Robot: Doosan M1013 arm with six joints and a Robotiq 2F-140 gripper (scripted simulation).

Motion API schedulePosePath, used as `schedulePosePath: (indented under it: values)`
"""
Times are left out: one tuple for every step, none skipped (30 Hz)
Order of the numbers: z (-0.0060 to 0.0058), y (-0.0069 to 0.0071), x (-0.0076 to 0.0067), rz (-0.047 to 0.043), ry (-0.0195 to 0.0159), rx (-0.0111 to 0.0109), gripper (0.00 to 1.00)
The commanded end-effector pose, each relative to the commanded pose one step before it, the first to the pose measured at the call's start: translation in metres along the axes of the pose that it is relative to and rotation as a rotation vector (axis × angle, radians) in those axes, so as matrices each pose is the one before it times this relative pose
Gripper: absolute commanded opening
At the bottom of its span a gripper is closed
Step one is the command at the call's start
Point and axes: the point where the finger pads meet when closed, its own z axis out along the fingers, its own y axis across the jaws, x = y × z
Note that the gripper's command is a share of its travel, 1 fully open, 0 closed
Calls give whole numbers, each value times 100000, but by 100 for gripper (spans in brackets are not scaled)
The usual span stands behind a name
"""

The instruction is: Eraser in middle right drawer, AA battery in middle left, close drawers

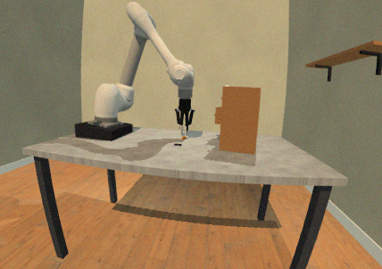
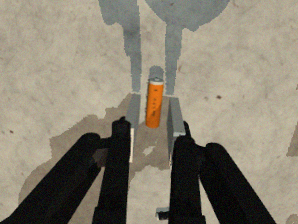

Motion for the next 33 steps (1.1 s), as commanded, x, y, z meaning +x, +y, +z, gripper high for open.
schedulePosePath:
  values:
    - [570, -78, -187, 500, 181, 107, 17]
    - [188, 0, 0, 0, 0, 0, 17]
    - [209, 0, 0, 0, 0, 0, 17]
    - [218, 0, 0, 0, 0, 0, 17]
    - [217, 0, 0, 0, 0, 0, 17]
    - [205, 0, 0, 0, 0, 0, 17]
    - [185, 0, 0, 0, 0, 0, 17]
    - [156, 0, 0, 0, 0, 0, 17]
    - [0, 0, 0, 0, 0, 0, 17]
    - [0, 0, 0, 0, 0, 0, 17]
    - [121, 0, 0, 0, 0, 0, 17]
    - [85, 0, 0, 0, 0, 0, 17]
    - [50, 0, 0, 0, 0, 0, 17]
    - [21, 0, 0, 0, 0, 0, 17]
    - [3, 0, 0, 0, 0, 0, 17]
    - [0, 0, 0, 0, 0, 0, 17]
    - [0, 0, 0, 0, 0, 0, 17]
    - [0, 0, 0, 0, 0, 0, 17]
    - [0, 0, 0, 0, 0, 0, 17]
    - [0, 0, 0, 0, 0, 0, 17]
    - [0, 0, 0, 0, 0, 0, 17]
    - [0, 0, 0, 0, 0, 0, 17]
    - [0, 0, 0, 0, 0, 0, 17]
    - [0, 0, 0, 0, 0, 0, 17]
    - [0, 0, 0, 0, 0, 0, 17]
    - [0, 0, 0, 0, 0, 0, 17]
    - [0, 0, 0, 0, 0, 0, 17]
    - [0, 0, 0, 0, 0, 0, 17]
    - [0, 0, 0, 0, 0, 0, 17]
    - [0, 0, 0, 0, 0, 0, 17]
    - [0, 0, 0, 0, 0, 0, 17]
    - [0, 0, 0, 0, 0, 0, 17]
    - [0, 0, 0, 0, 0, 0, 17]
